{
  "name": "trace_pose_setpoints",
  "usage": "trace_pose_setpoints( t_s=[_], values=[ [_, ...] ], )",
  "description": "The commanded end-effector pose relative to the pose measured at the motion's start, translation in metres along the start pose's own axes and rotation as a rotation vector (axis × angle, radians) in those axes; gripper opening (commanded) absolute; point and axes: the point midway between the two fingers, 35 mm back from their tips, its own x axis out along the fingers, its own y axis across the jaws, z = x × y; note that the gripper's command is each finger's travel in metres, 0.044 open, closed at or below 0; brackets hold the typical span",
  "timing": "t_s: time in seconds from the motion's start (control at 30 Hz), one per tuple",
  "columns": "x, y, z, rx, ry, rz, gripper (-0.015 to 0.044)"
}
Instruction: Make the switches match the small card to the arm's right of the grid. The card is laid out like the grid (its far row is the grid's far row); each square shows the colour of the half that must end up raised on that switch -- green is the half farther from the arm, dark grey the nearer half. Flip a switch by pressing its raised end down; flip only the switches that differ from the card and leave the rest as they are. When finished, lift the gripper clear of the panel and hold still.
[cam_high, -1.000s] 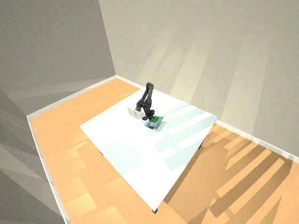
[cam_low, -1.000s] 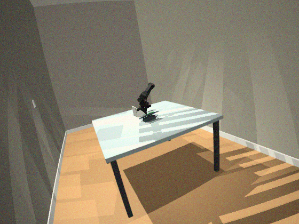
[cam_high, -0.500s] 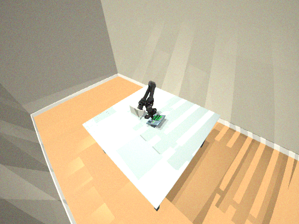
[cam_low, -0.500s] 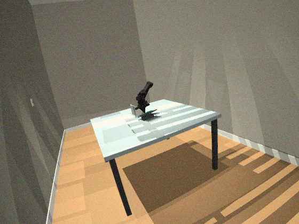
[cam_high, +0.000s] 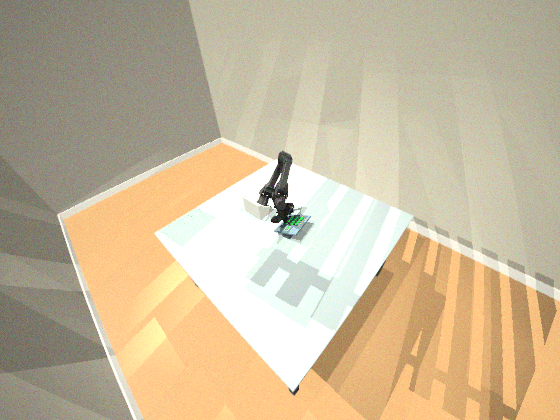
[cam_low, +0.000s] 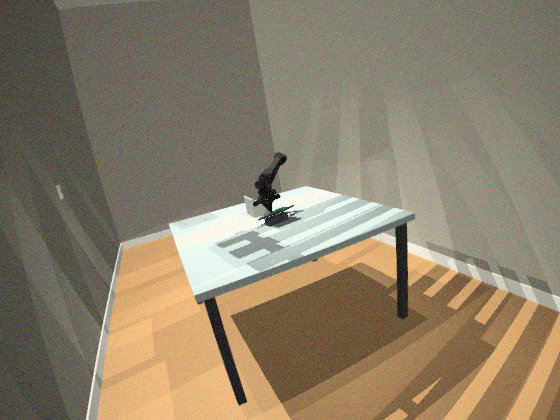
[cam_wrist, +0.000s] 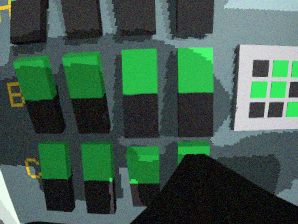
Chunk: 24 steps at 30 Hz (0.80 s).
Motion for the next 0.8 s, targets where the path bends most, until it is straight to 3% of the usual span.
trace_pose_setpoints(
  t_s=[0.0,0.23,0.5,0.77],
  values=[
    [0.001,0.0,0.0,0.003,-0.001,0.003,0.0],
    [-0.062,-0.001,-0.003,0.005,-0.023,-0.001,0.0],
    [-0.072,0.03,0.026,0.005,-0.025,0.002,0.0],
    [-0.072,0.032,0.028,0.005,-0.025,0.002,0.0]
  ],
)
